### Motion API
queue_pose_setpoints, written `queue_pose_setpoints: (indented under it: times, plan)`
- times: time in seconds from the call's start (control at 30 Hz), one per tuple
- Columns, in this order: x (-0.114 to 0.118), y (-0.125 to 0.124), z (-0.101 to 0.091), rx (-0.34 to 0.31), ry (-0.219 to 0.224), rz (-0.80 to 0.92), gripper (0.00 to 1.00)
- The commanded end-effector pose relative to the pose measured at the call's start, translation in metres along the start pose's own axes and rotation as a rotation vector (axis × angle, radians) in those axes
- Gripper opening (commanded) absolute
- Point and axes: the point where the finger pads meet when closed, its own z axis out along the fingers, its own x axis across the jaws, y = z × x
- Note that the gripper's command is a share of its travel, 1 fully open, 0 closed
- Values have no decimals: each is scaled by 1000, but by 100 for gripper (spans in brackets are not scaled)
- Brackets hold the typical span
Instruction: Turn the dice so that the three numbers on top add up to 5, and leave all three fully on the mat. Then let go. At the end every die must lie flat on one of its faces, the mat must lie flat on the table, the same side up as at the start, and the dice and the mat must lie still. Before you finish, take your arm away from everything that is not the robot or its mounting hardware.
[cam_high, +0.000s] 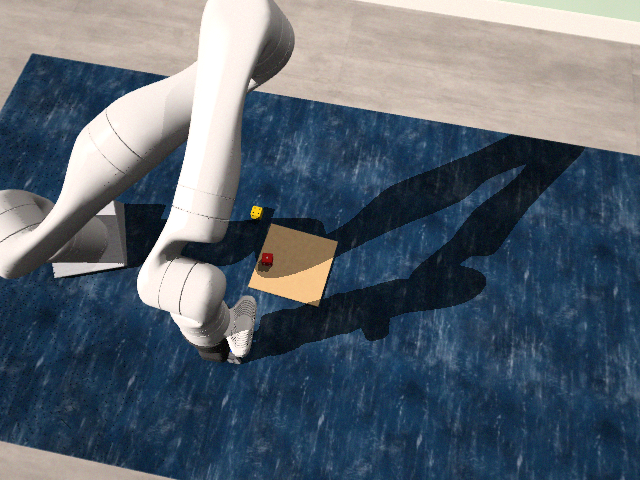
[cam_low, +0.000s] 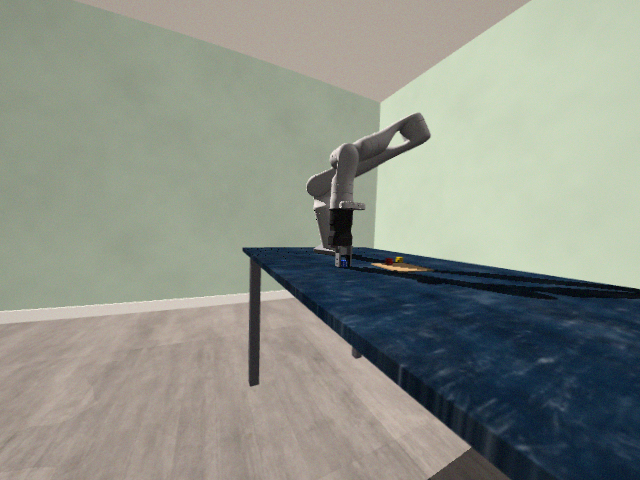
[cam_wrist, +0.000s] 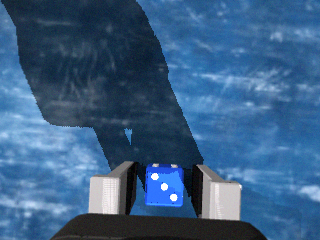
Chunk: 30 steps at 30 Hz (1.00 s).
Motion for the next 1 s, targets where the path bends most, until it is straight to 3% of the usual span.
queue_pose_setpoints:
  times: [0.0, 0.7, 0.73, 0.97]
  plan:
    - [0, 0, 0, 1, 0, 0, 70]
    - [0, 0, 0, 1, 0, 0, 70]
    - [0, 0, 0, 1, 0, 0, 40]
    - [0, 0, 0, 1, 0, 0, 40]
